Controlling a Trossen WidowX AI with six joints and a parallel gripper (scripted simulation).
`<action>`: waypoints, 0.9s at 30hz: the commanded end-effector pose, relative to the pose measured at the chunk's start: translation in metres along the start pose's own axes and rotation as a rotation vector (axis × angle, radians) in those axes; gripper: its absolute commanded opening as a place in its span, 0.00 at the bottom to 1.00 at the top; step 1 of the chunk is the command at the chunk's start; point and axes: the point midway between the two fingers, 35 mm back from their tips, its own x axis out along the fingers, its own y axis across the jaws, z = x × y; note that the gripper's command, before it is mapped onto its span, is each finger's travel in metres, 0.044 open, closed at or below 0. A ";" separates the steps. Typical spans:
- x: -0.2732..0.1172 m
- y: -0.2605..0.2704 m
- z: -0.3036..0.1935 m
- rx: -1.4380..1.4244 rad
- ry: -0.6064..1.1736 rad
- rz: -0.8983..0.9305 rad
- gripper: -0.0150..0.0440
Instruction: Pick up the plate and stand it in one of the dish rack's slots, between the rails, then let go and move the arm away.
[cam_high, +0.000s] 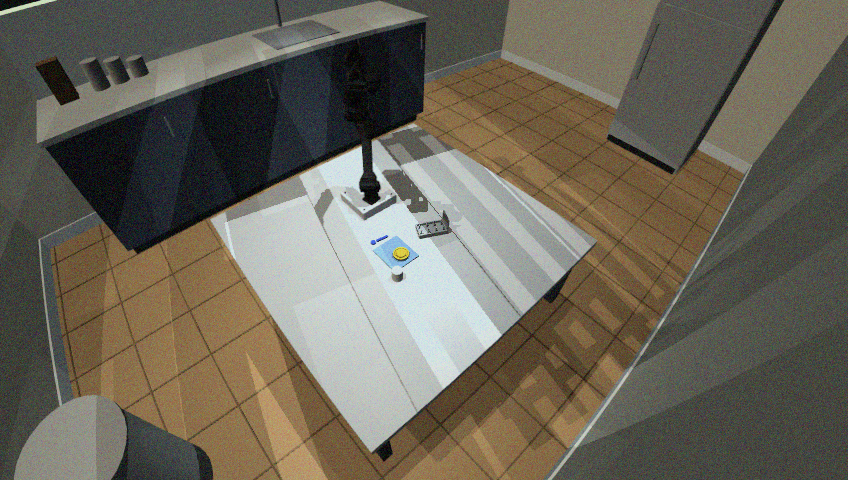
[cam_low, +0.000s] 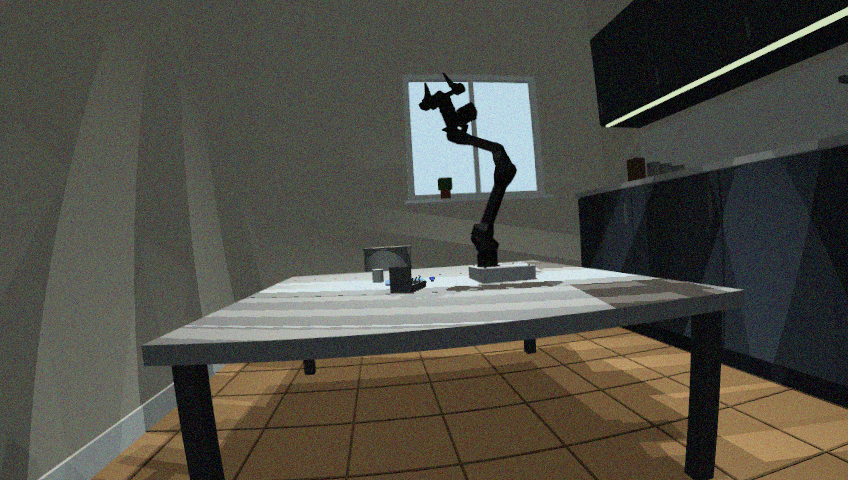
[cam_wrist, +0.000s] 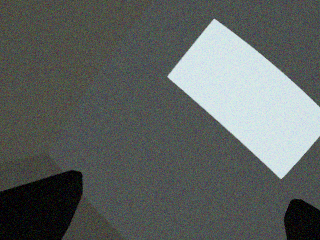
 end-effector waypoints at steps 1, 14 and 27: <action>0.000 0.001 0.000 0.002 0.001 0.002 0.93; -0.015 0.105 -0.002 0.192 0.084 0.262 0.93; -0.050 0.209 0.016 0.408 0.159 0.568 0.93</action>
